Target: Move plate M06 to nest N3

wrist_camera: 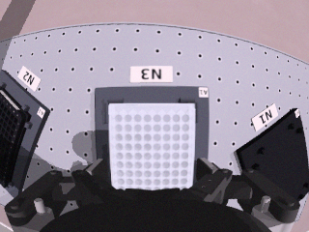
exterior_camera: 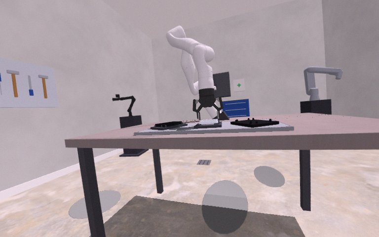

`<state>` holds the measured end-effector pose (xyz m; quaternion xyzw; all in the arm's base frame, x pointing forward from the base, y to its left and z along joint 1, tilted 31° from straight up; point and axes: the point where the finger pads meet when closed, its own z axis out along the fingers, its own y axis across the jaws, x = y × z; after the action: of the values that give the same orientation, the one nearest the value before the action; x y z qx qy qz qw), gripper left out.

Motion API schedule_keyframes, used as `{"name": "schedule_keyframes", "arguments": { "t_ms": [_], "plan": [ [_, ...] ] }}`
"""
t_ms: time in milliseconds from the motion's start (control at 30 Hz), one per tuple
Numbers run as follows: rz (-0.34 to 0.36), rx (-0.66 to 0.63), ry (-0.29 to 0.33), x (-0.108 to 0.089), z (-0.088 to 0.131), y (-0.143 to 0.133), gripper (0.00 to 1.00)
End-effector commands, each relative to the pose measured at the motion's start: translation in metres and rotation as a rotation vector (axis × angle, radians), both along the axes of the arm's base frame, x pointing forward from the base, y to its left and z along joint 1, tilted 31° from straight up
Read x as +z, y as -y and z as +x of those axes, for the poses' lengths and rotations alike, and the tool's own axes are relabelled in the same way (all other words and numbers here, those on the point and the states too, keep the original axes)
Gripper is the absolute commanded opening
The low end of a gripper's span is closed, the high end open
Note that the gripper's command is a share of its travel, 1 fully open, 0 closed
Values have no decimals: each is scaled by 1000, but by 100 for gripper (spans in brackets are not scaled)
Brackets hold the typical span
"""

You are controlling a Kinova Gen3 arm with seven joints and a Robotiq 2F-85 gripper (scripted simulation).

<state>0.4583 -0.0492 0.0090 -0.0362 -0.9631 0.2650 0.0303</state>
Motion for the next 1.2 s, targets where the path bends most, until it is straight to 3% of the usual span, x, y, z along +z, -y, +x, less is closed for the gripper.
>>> {"name": "schedule_keyframes", "arguments": {
  "t_ms": [0, 833, 1167],
  "plan": [
    [6, 10, 2, 5, 3, -6, 100],
    [6, 11, 1, 31, 6, -22, 100],
    [2, 5, 5, 29, 6, -18, 100]
  ]
}}
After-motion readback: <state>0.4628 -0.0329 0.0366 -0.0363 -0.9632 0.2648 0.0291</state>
